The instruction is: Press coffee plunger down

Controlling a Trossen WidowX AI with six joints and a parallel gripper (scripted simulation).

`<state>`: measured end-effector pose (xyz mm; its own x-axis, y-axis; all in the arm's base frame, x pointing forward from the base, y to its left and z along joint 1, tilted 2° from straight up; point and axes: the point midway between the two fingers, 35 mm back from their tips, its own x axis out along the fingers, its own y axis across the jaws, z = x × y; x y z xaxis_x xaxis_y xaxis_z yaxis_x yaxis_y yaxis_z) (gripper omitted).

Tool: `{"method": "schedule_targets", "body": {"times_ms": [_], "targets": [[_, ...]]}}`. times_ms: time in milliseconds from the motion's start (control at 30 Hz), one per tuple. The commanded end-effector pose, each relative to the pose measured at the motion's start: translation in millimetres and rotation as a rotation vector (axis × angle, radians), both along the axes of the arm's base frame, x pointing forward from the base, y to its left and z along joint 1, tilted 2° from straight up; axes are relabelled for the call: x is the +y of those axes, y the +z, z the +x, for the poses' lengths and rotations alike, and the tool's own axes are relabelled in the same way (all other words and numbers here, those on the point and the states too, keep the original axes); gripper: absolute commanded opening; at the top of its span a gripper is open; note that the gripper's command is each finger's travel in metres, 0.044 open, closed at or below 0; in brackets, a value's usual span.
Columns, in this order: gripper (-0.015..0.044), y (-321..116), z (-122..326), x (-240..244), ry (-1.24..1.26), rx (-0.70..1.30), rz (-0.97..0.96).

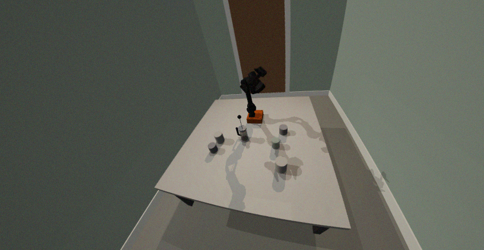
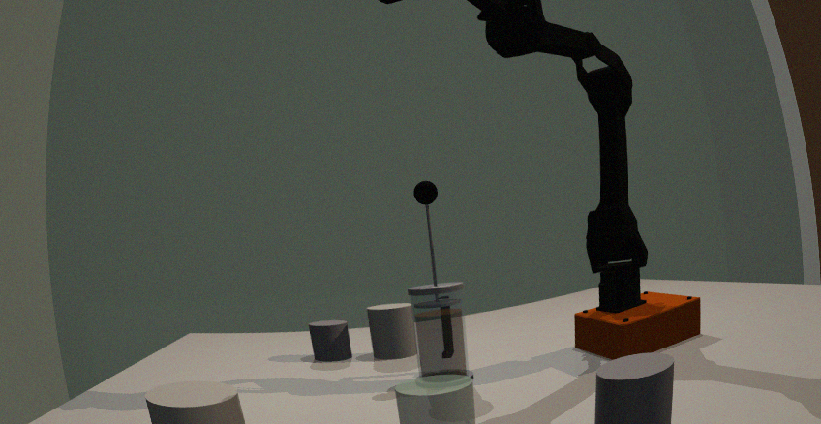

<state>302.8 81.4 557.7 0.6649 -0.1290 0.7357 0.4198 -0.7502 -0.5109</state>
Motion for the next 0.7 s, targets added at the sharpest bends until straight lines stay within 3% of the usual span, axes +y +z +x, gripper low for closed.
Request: {"method": "schedule_targets", "body": {"times_ms": [0,267,567,667], "targets": [[0.0426,0,1,-1,0.009,0.004,0.005],[0.044,-31,21,-31,0.322,0.202,0.276],[0.044,-105,17,-84,0.578,0.469,0.971],[0.044,-120,12,-92,0.593,0.492,1.113]]}}
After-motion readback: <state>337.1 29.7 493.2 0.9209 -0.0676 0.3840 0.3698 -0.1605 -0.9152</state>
